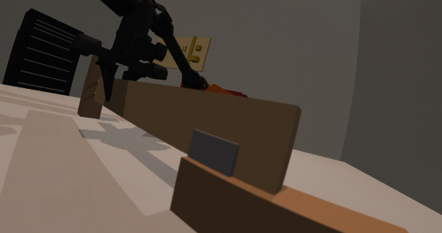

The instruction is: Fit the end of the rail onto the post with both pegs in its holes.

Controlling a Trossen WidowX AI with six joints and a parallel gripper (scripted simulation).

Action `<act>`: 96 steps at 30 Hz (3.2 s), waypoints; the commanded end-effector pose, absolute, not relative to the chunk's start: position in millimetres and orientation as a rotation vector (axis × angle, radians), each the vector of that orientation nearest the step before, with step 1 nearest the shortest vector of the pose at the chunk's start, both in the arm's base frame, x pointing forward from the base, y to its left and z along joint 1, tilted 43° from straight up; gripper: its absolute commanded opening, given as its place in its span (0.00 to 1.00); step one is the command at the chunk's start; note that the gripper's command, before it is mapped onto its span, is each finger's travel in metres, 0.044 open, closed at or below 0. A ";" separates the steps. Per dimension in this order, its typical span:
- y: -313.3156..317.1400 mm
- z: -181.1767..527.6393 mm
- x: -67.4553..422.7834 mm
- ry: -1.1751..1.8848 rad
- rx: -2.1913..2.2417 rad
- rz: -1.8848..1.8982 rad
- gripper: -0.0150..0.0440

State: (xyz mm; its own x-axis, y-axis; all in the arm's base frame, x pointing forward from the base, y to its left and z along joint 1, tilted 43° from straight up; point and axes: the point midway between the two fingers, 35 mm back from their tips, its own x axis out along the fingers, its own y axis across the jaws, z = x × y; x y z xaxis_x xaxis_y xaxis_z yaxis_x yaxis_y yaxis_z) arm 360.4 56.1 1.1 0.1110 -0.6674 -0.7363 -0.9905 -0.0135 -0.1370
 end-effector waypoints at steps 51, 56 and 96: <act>46.7 15.4 358.8 1.617 -1.751 0.641 0.25; 45.2 16.0 358.8 1.617 -1.751 0.641 0.25; 36.7 24.9 357.7 1.617 -1.752 0.641 0.25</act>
